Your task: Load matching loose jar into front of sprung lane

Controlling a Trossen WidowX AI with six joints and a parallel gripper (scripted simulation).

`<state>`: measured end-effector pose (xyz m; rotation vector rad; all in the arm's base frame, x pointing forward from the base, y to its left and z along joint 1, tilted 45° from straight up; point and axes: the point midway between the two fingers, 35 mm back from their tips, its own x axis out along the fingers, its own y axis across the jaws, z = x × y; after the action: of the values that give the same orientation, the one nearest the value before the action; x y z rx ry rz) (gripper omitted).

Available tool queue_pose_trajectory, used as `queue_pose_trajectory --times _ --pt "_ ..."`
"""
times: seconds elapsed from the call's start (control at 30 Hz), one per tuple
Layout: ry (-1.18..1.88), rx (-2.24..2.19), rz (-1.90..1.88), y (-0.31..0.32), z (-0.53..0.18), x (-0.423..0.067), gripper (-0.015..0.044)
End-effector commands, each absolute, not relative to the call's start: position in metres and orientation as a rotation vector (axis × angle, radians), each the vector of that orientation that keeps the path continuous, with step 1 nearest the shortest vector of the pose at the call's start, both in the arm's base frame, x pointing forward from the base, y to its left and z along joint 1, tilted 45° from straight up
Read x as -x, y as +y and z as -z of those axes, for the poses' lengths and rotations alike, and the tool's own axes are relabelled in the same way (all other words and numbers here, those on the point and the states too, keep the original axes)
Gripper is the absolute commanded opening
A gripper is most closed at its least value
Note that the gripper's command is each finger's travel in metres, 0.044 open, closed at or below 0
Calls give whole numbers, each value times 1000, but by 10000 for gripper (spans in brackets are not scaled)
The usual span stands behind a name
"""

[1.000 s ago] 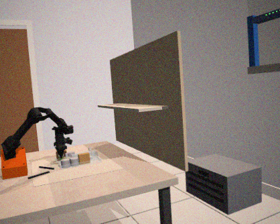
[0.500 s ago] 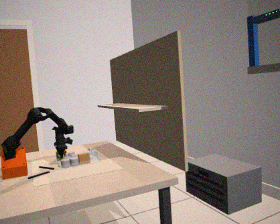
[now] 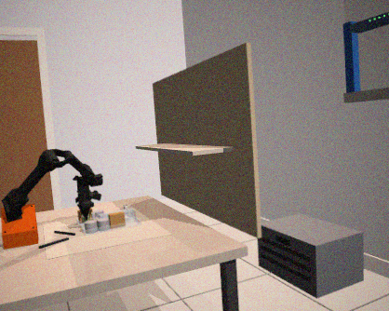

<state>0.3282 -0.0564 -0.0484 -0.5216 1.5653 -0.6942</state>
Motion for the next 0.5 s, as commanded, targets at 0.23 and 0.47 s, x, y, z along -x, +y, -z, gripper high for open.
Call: queue_pose_trajectory --times 0.23,0.47 --pt "1536 522 697 -57 46 -337 0" --pt "1536 522 697 -58 48 -337 0"
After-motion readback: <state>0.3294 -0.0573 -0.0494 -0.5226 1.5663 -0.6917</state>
